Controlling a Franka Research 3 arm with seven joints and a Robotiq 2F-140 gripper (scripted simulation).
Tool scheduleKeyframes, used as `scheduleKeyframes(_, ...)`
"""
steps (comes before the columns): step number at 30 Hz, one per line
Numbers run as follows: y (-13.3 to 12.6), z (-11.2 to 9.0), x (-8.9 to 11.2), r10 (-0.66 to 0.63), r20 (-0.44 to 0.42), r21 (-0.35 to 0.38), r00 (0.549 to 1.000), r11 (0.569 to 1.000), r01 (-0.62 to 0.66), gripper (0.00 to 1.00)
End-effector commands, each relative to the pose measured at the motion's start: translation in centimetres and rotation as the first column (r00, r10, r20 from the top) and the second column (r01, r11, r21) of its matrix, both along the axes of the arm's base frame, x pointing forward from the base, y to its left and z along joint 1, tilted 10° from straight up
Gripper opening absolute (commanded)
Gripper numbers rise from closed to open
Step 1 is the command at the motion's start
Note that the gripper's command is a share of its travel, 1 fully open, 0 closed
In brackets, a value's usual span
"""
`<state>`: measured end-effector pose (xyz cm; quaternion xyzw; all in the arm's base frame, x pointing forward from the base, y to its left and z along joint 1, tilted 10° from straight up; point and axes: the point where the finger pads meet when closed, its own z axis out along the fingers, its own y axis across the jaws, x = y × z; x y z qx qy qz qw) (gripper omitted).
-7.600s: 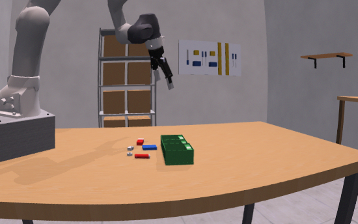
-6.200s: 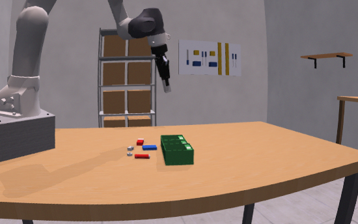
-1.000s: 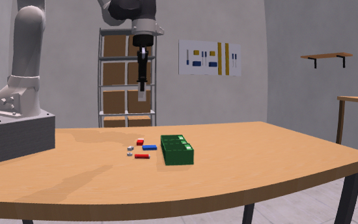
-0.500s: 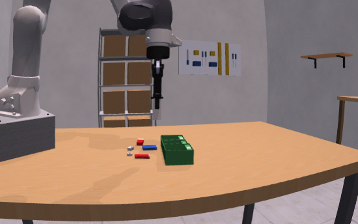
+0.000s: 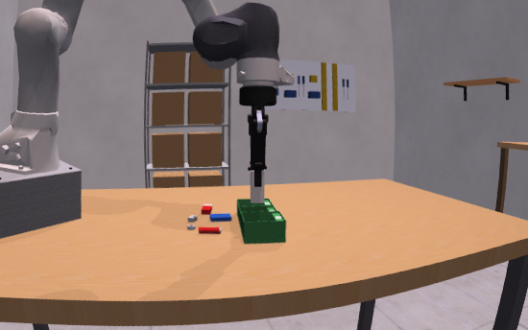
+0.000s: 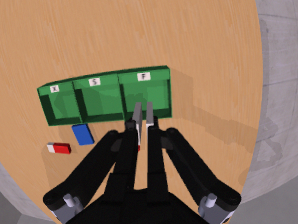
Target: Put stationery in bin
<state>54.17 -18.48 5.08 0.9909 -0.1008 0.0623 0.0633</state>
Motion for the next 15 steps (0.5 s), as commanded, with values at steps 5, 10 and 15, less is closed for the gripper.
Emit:
scheduleKeyframes(5, -0.1, 0.1, 0.6, 0.093, -0.001, 0.012, 0.996, 0.996, -0.092, 0.05)
scheduleKeyframes(10, -0.1, 0.1, 0.6, 0.093, -0.001, 0.012, 0.996, 0.996, -0.092, 0.05)
scheduleKeyframes(15, -0.2, -1.2, 0.7, 0.093, -0.001, 0.012, 0.996, 0.996, -0.092, 0.05)
